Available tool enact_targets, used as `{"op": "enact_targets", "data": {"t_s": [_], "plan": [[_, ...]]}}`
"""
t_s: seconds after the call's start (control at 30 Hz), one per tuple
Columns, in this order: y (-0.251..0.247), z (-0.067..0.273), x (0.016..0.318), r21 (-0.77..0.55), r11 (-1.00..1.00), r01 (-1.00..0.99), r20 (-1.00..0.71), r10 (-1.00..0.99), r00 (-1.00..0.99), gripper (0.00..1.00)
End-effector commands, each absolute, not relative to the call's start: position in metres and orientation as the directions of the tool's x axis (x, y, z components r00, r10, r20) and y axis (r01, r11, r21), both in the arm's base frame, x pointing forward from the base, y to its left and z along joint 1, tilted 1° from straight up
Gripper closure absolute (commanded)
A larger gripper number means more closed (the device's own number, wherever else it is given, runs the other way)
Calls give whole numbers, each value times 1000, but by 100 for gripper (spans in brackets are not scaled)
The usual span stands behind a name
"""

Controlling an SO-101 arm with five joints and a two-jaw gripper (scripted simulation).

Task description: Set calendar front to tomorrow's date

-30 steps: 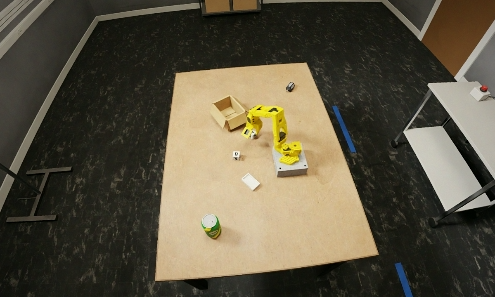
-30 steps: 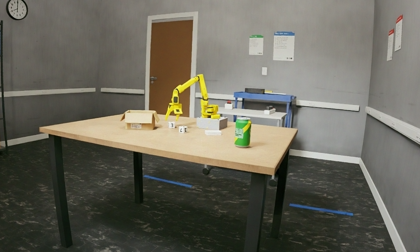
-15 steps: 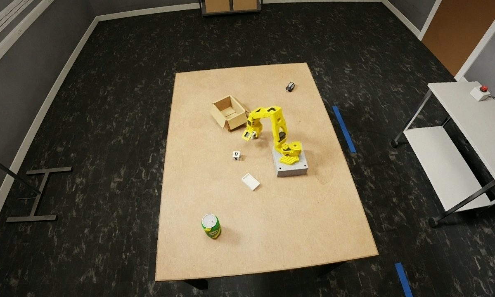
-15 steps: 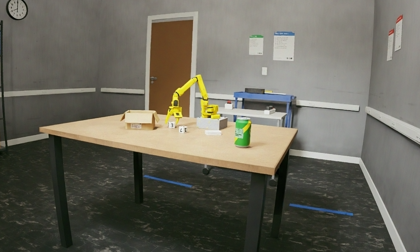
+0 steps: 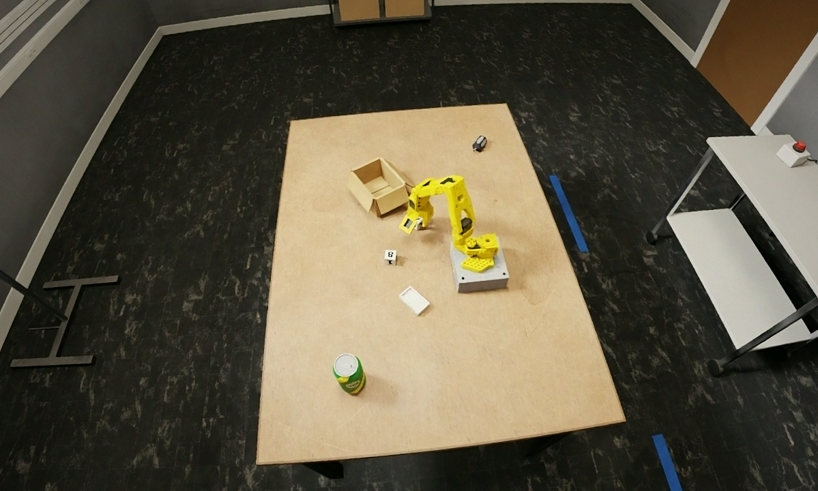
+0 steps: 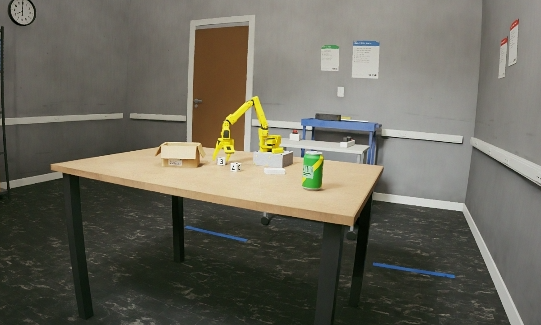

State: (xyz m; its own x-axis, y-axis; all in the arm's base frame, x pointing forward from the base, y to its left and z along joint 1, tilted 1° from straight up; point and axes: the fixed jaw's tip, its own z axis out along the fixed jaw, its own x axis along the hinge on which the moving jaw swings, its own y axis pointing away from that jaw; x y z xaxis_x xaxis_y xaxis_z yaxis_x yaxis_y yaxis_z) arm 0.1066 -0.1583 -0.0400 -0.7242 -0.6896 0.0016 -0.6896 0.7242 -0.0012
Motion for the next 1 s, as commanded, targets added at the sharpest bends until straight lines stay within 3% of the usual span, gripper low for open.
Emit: {"op": "enact_targets", "data": {"t_s": [0.0,0.97], "plan": [[-154,-45,102,27,726,-687,-5,-687,-726,65],[-160,-45,107,27,726,-687,-4,-687,-726,76]]}}
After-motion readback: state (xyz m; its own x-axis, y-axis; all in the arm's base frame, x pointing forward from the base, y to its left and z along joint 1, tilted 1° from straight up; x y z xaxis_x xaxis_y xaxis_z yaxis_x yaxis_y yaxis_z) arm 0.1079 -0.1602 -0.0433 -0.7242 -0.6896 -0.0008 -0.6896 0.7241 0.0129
